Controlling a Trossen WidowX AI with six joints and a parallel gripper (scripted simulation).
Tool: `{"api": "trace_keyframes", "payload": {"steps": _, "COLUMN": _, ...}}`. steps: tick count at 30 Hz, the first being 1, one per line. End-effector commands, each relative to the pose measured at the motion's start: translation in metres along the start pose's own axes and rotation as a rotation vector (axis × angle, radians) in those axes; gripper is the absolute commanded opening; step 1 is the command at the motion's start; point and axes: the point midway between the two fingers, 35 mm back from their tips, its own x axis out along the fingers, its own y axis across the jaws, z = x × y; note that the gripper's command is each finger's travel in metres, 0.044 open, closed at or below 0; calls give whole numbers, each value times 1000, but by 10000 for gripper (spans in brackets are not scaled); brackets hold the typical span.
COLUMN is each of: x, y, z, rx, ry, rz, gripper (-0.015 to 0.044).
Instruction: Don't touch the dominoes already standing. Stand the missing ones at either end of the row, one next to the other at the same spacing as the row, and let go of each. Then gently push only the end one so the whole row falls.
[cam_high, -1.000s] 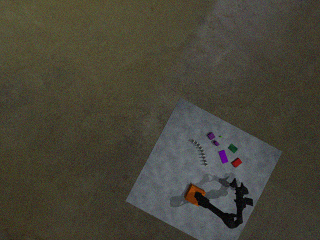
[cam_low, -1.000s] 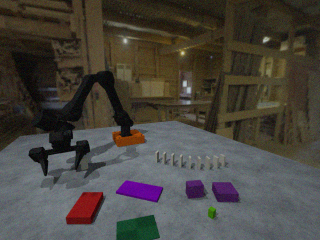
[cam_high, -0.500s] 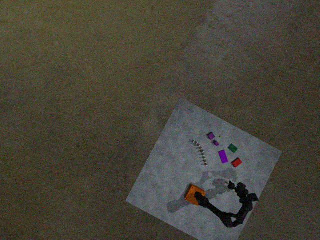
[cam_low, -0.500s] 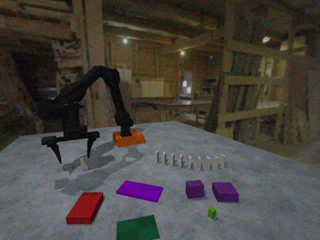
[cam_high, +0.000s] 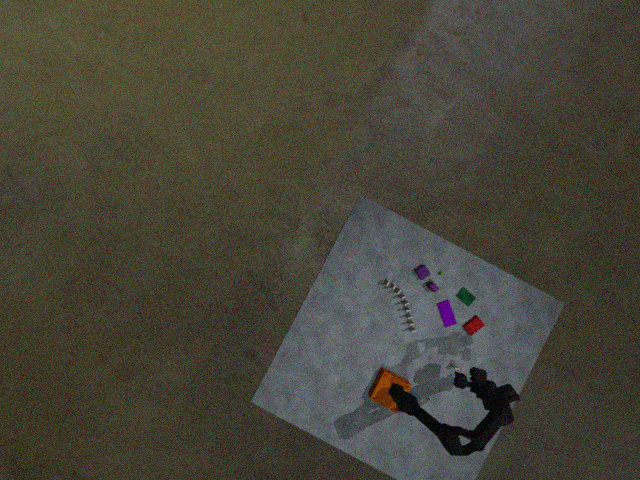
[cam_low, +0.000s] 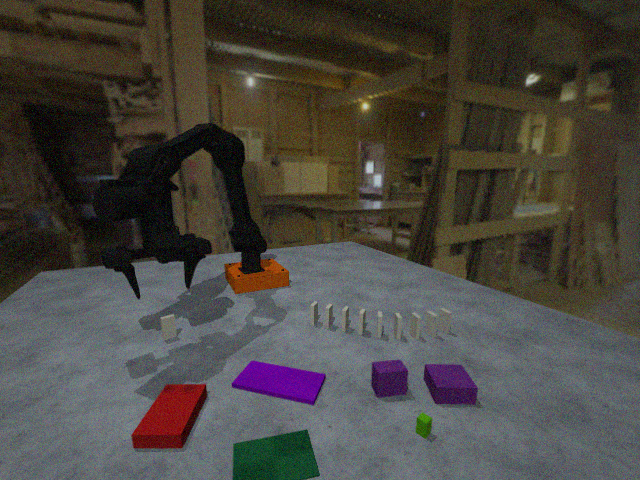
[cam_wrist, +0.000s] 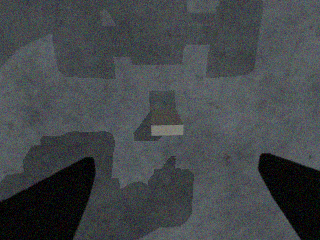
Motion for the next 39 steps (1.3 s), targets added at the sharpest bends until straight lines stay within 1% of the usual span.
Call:
{"api": "trace_keyframes", "payload": {"steps": 1, "x": 21, "y": 0, "z": 0, "rx": -10, "ry": 11, "rz": 2, "gripper": 440}}
{"api": "trace_keyframes", "payload": {"steps": 4, "x": 49, "y": 0, "z": -1, "rx": -10, "ry": 11, "rz": 2, "gripper": 440}}
{"api": "trace_keyframes", "payload": {"steps": 6, "x": 61, "y": 1, "z": -1, "rx": -10, "ry": 11, "rz": 2, "gripper": 440}}
{"api": "trace_keyframes", "payload": {"steps": 24, "x": 77, "y": 2, "z": -2, "rx": -10, "ry": 11, "rz": 2, "gripper": 440}}
{"api": "trace_keyframes", "payload": {"steps": 36, "x": 77, "y": 2, "z": -2, "rx": -10, "ry": 11, "rz": 2, "gripper": 125}}
{"api": "trace_keyframes", "payload": {"steps": 37, "x": 77, "y": 2, "z": -2, "rx": -10, "ry": 11, "rz": 2, "gripper": 107}}
{"api": "trace_keyframes", "payload": {"steps": 39, "x": 77, "y": 2, "z": -2, "rx": -10, "ry": 11, "rz": 2, "gripper": 107}}
